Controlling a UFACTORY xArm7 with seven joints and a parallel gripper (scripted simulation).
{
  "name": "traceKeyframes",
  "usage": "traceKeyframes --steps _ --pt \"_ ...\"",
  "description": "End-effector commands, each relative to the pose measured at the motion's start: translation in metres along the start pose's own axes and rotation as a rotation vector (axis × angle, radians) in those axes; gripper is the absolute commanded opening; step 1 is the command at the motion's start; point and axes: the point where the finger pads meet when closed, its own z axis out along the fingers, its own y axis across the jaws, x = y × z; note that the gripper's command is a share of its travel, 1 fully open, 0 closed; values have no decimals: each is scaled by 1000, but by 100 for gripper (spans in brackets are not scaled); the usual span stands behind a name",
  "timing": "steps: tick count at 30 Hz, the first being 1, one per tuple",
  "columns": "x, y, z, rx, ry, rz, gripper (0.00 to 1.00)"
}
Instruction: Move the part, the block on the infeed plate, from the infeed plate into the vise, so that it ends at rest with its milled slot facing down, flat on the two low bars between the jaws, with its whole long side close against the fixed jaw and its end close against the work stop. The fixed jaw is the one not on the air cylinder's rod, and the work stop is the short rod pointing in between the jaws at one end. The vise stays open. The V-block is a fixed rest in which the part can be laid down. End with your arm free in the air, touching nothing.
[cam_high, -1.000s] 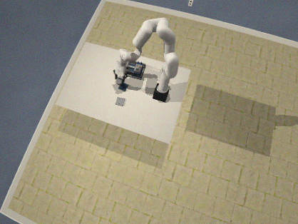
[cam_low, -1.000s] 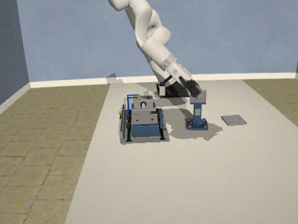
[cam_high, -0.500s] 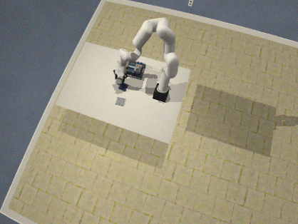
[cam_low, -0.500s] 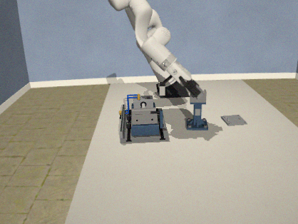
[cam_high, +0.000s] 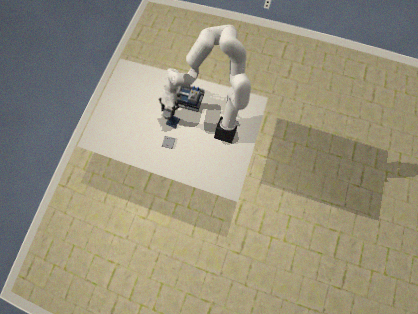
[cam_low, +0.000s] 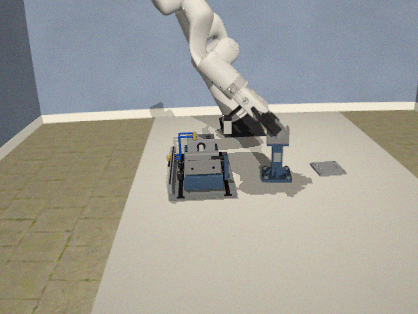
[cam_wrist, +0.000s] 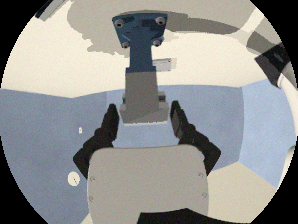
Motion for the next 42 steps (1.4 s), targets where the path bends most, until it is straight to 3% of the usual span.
traceKeyframes --steps 1,42 --pt "-2 -1 -1 2 -2 -3 89" --pt "1 1 2 2 20 -3 89"
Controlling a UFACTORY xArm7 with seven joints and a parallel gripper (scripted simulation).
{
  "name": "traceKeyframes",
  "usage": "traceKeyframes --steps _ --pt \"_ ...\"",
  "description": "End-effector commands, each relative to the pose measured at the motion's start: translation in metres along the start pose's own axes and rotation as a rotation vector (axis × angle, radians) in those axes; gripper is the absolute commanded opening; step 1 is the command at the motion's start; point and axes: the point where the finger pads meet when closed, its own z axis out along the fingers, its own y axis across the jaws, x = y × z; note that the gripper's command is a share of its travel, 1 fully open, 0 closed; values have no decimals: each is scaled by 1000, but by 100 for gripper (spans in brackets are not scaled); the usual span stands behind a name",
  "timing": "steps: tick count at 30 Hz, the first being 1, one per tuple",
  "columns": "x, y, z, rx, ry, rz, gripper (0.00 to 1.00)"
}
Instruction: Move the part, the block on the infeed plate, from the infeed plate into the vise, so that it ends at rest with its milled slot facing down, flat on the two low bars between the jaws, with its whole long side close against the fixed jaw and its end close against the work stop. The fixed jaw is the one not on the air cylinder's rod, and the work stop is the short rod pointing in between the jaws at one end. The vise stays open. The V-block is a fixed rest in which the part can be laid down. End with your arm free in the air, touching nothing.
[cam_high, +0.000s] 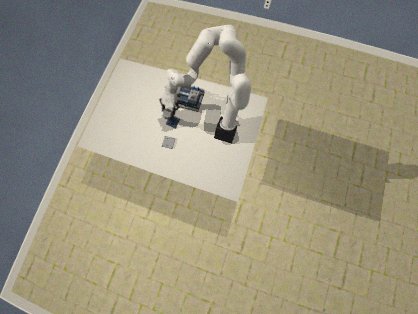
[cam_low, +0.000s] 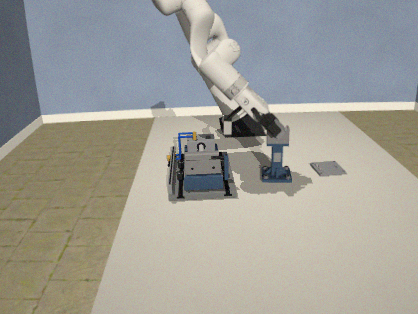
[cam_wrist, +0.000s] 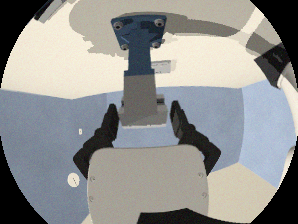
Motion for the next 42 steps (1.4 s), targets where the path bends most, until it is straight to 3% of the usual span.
traceKeyframes --steps 1,28,42 --pt "-2 -1 -1 2 8 -3 89" --pt "-3 -1 -1 3 83 -3 89" --pt "-3 -1 -1 2 150 -3 89"
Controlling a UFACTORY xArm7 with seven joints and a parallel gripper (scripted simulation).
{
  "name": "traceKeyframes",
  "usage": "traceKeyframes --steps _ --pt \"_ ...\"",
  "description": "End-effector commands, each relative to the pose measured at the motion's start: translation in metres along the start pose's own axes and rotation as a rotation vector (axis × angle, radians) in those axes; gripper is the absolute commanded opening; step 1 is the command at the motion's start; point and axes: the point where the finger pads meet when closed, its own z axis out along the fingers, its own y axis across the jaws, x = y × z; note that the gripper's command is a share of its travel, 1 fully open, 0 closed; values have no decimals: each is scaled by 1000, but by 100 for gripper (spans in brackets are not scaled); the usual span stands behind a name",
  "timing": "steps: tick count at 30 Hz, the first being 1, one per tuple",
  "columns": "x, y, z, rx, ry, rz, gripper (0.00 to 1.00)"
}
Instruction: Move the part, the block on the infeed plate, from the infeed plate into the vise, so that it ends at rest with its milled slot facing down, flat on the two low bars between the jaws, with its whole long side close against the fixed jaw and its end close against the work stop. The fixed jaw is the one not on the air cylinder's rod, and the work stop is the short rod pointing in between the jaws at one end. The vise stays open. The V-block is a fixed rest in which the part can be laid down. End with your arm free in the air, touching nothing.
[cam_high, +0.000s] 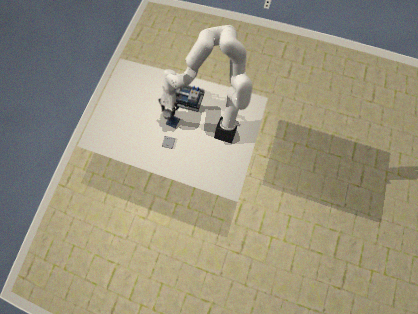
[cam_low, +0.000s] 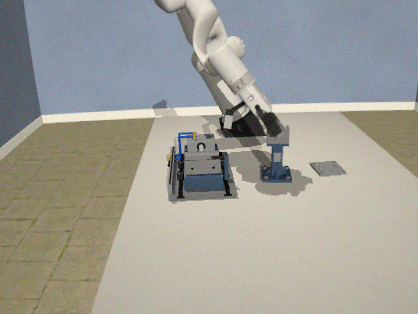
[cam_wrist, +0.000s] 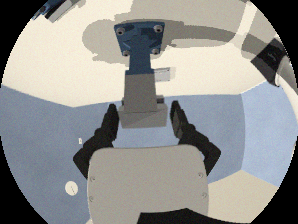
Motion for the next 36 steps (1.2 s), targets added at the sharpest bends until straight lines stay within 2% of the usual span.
traceKeyframes --steps 1,20,36 --pt "-2 -1 -1 2 27 -2 89" --pt "-3 -1 -1 2 120 -2 89" --pt "-4 -1 -1 2 241 -2 89"
